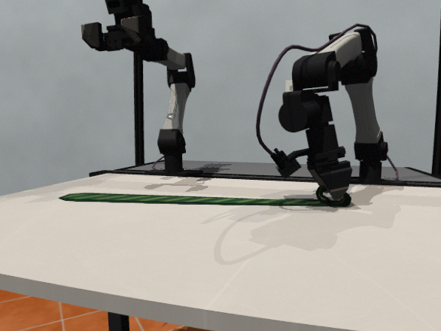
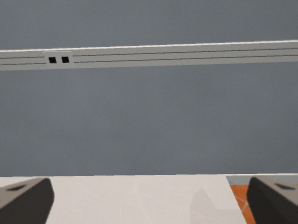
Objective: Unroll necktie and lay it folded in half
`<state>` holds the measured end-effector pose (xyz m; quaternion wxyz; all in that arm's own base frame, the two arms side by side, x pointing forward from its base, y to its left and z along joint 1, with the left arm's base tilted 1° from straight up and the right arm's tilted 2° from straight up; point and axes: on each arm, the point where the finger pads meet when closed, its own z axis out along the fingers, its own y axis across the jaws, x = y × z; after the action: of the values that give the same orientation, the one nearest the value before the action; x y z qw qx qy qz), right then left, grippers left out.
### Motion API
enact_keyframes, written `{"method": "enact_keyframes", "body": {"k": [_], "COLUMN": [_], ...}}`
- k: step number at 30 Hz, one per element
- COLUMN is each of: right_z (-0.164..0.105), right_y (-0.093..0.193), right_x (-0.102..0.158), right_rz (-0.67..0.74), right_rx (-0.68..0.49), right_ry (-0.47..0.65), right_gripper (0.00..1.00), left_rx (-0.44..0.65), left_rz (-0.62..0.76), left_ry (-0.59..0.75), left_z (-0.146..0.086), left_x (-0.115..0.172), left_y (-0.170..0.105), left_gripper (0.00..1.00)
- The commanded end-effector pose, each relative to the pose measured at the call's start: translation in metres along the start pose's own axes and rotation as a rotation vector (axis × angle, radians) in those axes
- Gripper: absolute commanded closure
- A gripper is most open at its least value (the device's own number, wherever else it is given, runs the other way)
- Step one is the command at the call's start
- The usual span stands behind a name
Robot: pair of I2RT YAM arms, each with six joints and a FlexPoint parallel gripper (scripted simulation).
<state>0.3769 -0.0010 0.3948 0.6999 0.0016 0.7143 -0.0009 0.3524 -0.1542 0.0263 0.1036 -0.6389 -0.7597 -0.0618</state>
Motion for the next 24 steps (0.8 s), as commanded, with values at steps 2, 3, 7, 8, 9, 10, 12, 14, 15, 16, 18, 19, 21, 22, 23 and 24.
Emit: {"method": "enact_keyframes", "body": {"k": [2,3,7,8,9,10,12,14,15,16,18,19,21,22,23,24], "right_z": [0.0000,0.0000,0.0000,0.0000,0.0000,0.0000,0.0000,0.0000,0.0000,0.0000,0.0000,0.0000,0.0000,0.0000,0.0000,0.0000], "right_y": [0.0000,0.0000,0.0000,0.0000,0.0000,0.0000,0.0000,0.0000,0.0000,0.0000,0.0000,0.0000,0.0000,0.0000,0.0000,0.0000], "right_x": [0.0000,0.0000,0.0000,0.0000,0.0000,0.0000,0.0000,0.0000,0.0000,0.0000,0.0000,0.0000,0.0000,0.0000,0.0000,0.0000], "right_rz": [0.000,0.000,0.000,0.000,0.000,0.000,0.000,0.000,0.000,0.000,0.000,0.000,0.000,0.000,0.000,0.000], "right_rx": [0.000,0.000,0.000,0.000,0.000,0.000,0.000,0.000,0.000,0.000,0.000,0.000,0.000,0.000,0.000,0.000], "right_ry": [0.000,0.000,0.000,0.000,0.000,0.000,0.000,0.000,0.000,0.000,0.000,0.000,0.000,0.000,0.000,0.000], "right_gripper": [0.00,0.00,0.00,0.00,0.00,0.00,0.00,0.00,0.00,0.00,0.00,0.00,0.00,0.00,0.00,0.00], "left_rx": [-0.021,-0.021,-0.021,-0.021,-0.021,-0.021,-0.021,-0.021,-0.021,-0.021,-0.021,-0.021,-0.021,-0.021,-0.021,-0.021], "left_rz": [0.008,0.008,0.008,0.008,0.008,0.008,0.008,0.008,0.008,0.008,0.008,0.008,0.008,0.008,0.008,0.008], "left_ry": [-0.002,-0.002,-0.002,-0.002,-0.002,-0.002,-0.002,-0.002,-0.002,-0.002,-0.002,-0.002,-0.002,-0.002,-0.002,-0.002], "left_z": [0.0064,0.0064,0.0064,0.0064,0.0064,0.0064,0.0064,0.0064,0.0064,0.0064,0.0065,0.0067,0.0075,0.0081,0.0086,0.0093], "left_x": [-0.0041,-0.0041,-0.0041,-0.0041,-0.0041,-0.0041,-0.0041,-0.0041,-0.0041,-0.0041,-0.0041,-0.0042,-0.0044,-0.0045,-0.0046,-0.0048], "left_y": [0.0051,0.0051,0.0051,0.0051,0.0051,0.0051,0.0051,0.0051,0.0051,0.0051,0.0052,0.0052,0.0055,0.0056,0.0058,0.0060], "left_gripper": [0.34,0.34,0.34,0.34,0.34,0.34,0.34,0.34,0.34,0.34,0.34,0.34,0.34,0.34,0.34,0.34]}}
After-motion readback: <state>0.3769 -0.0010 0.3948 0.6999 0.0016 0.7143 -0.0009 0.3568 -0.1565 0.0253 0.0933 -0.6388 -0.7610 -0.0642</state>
